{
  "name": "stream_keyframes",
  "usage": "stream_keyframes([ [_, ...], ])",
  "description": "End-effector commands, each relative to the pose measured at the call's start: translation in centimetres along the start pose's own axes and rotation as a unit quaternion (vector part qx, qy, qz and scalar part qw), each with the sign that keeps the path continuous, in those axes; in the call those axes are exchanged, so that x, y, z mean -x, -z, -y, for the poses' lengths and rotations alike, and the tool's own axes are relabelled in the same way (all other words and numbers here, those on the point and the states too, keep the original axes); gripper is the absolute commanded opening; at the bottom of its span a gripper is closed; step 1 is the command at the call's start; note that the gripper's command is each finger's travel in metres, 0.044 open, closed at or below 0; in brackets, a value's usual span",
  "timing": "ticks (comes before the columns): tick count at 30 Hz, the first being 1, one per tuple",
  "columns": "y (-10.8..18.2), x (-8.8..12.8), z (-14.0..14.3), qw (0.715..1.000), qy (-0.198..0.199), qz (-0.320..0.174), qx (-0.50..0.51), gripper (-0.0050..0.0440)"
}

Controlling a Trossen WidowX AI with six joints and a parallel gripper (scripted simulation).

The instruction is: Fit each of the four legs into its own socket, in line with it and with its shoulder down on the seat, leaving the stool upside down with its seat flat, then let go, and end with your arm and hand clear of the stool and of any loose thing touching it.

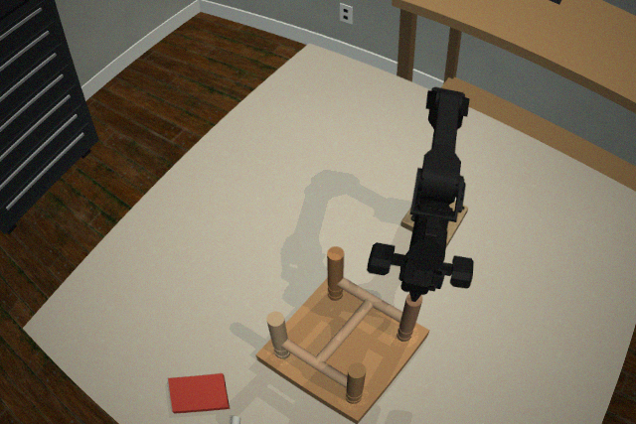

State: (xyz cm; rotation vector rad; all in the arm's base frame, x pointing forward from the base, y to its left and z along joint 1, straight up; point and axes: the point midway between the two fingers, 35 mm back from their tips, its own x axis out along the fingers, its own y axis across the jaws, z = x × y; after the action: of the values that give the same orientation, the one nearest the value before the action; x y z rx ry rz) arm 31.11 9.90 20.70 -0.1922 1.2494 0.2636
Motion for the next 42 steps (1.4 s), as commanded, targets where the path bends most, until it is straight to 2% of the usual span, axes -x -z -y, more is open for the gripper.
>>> stream_keyframes([
  [1,0.9,-2.0,0.0,1.0,0.0,-0.024,0.001,0.0],
  [9,0.8,-1.9,0.0,1.0,0.0,-0.023,0.001,0.0],
  [42,-0.8,2.6,0.0,1.0,-0.001,0.002,0.0,0.0],
])
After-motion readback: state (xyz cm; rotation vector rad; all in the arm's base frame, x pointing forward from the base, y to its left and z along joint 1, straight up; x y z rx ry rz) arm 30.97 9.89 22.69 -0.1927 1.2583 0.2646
